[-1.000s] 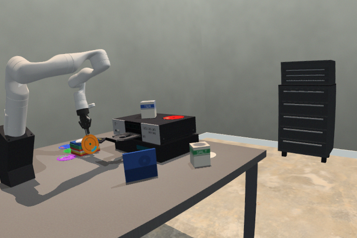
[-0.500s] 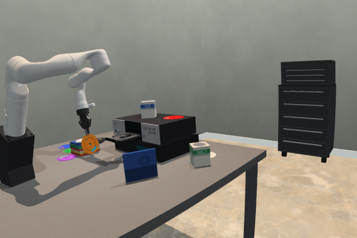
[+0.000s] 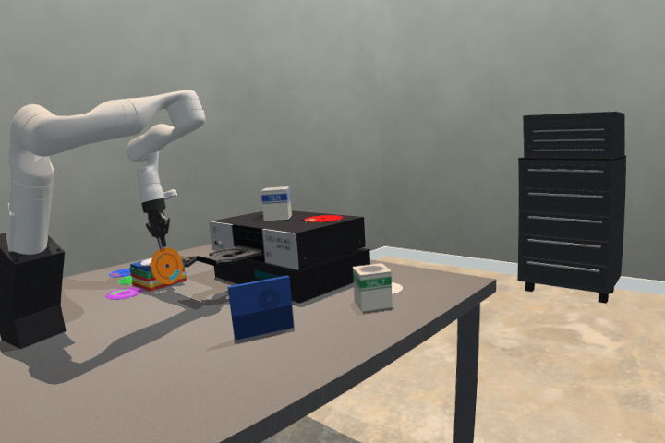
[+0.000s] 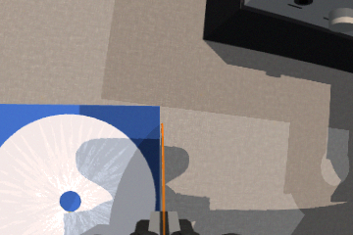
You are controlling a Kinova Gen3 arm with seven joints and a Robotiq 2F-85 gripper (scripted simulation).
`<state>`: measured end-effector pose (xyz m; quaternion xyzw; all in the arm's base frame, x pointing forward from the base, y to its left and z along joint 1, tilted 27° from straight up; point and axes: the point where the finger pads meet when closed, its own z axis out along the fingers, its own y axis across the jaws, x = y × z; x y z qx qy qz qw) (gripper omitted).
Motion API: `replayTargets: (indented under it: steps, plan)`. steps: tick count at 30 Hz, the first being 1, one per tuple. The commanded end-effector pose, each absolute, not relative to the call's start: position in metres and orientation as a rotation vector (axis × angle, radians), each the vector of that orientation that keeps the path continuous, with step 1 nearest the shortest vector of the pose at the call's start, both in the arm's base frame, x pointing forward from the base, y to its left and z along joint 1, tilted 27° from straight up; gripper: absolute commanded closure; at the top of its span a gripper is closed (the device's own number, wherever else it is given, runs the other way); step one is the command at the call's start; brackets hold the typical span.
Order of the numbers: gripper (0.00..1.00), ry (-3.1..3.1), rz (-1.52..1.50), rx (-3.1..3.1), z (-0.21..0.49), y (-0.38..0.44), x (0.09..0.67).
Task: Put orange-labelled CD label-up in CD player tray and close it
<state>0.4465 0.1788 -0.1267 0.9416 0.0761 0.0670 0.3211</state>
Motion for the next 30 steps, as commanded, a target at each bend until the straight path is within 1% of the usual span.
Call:
replayTargets:
  steps: [1,30]
  plan:
    - [0.89,0.201,0.182,2.475,-0.122,0.182,0.447]
    - [0.89,0.201,0.182,2.475,-0.079,0.202,0.44]
